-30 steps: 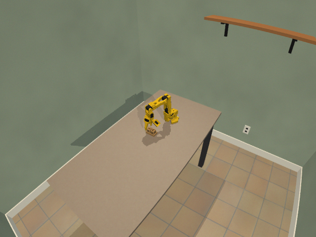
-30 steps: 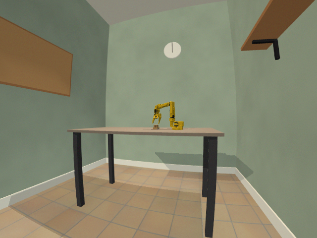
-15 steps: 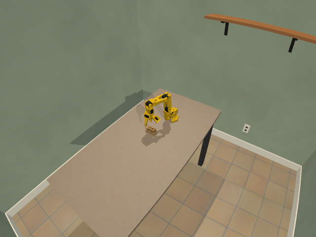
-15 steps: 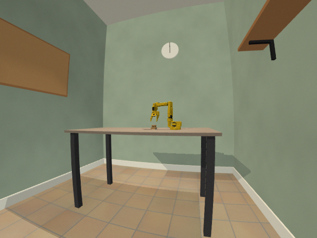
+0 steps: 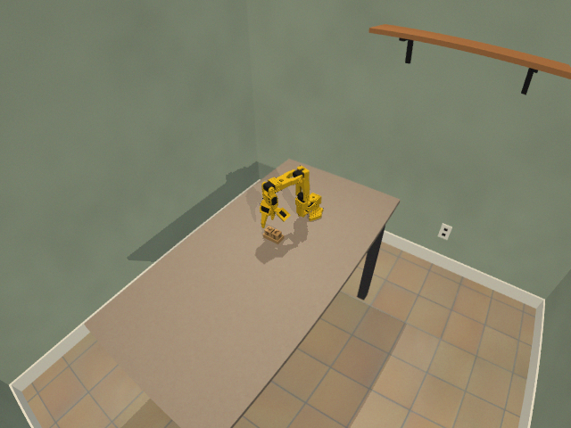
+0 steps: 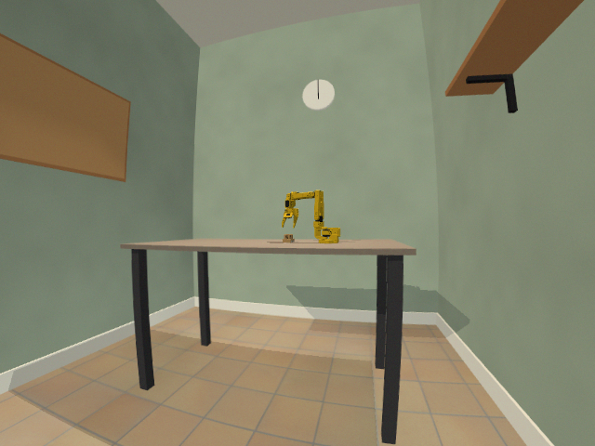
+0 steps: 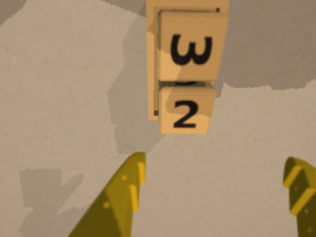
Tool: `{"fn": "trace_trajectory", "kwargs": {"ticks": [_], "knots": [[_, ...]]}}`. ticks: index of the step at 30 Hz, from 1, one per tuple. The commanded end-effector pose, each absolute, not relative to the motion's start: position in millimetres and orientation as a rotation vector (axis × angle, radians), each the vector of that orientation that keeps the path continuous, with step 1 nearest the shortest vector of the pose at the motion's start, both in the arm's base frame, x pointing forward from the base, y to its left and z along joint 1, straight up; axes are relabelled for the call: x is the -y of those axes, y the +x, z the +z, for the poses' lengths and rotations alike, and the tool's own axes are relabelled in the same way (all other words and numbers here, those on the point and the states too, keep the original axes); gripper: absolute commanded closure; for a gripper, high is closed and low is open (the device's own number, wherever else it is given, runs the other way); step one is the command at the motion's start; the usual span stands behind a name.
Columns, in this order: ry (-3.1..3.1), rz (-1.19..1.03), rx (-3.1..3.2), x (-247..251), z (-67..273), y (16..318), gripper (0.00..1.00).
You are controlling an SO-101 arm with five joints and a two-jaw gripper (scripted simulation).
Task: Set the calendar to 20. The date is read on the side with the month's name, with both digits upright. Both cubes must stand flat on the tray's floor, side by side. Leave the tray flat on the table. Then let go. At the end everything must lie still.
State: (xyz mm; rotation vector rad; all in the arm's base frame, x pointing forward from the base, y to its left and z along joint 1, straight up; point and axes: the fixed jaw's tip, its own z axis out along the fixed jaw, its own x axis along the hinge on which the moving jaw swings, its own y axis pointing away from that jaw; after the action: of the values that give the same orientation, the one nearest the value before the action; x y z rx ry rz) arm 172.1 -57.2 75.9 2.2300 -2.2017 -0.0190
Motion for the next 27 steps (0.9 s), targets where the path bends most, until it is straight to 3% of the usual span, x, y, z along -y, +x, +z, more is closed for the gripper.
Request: {"fn": "trace_trajectory", "kwargs": {"ticks": [1, 27], "knots": [[2.249, 0.072, 2.225, 60.7, 86.7, 176.5, 0.64], [1.841, 0.166, 2.648, 44.3, 102.2, 168.6, 0.64]]}}
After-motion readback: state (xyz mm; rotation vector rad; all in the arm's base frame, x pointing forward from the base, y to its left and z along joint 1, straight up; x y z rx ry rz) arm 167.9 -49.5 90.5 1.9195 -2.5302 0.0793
